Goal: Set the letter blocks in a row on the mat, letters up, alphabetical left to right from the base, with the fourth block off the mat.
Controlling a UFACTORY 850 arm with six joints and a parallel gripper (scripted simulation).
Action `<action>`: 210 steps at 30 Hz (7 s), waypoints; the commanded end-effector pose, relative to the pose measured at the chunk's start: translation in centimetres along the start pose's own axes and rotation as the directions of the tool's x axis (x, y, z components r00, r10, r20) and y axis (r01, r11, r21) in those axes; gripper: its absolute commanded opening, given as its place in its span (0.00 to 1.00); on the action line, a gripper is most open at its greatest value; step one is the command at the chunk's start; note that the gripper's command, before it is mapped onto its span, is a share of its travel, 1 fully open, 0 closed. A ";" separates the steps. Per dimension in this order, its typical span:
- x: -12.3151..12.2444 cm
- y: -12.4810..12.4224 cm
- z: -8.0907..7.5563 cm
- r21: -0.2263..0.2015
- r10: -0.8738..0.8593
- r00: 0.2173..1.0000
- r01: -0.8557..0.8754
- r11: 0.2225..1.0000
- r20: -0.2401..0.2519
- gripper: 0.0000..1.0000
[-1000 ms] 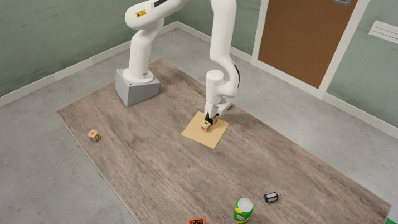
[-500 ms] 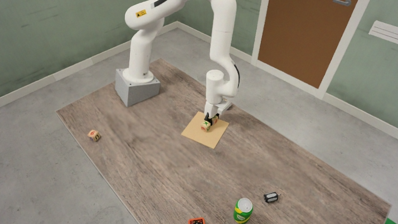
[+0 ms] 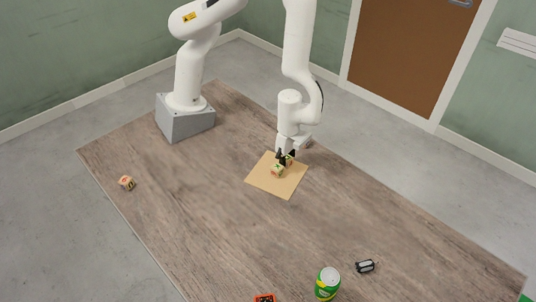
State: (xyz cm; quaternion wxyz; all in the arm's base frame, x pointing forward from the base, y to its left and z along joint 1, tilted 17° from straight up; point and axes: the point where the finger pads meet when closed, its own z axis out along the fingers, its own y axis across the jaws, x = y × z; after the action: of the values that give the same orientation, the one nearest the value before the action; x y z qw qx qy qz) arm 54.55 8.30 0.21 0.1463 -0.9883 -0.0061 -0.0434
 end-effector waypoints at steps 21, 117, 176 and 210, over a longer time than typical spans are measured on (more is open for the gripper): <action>0.1 0.0 -6.9 0.000 0.000 1.000 0.000 1.000 0.001 1.00; -0.4 -9.2 -7.2 0.003 -0.900 -0.435 0.900 -0.435 0.002 1.00; -1.3 -14.5 -7.4 0.000 0.046 -0.999 -0.046 -0.999 -0.001 0.84; -1.3 -14.5 -6.1 0.000 0.046 -0.999 -0.046 -0.999 -0.001 0.84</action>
State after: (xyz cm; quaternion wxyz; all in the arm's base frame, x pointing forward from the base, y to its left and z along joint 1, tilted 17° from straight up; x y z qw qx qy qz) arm 52.26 20.28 10.31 0.0451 -0.0290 0.9880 0.1449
